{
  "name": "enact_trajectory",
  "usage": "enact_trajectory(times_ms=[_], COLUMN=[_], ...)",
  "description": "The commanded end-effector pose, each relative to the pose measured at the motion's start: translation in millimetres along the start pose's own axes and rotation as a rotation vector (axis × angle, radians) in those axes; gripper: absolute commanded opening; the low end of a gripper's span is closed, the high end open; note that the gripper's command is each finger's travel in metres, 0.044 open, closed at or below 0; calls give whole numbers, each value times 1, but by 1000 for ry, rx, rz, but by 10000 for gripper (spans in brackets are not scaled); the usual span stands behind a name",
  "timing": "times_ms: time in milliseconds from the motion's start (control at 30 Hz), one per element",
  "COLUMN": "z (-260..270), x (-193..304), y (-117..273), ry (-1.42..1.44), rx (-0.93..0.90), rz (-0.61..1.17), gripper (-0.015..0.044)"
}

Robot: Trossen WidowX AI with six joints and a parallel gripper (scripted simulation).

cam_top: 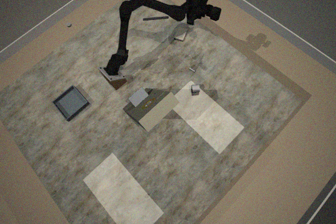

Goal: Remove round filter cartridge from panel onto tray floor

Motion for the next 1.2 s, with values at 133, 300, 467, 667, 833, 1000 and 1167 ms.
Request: enact_trajectory(times_ms=[133,300,467,667,833,1000,1167], z=[-89,-125,-143,-139,-115,-90,-59], x=[62,92,115,136,151,157,182], y=[83,154,230,325,401,459,493], ry=[-71,-145,-234,-364,-491,-595,-738], rx=[324,527,719,950,1142,1290,1371], rz=[216,317,387,431,427,384,305], gripper=[96,96,96,96,96,96,96])
Point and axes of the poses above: the point midway between the two fingers, 35 mm back from their tips, its own y axis back along the fingers, its own z axis across the jaws, x = y × z, the point moved 2 cm from there along y, back along the fingers, and after that the axes turned 7 degrees about -y, right-handed, at the moved point
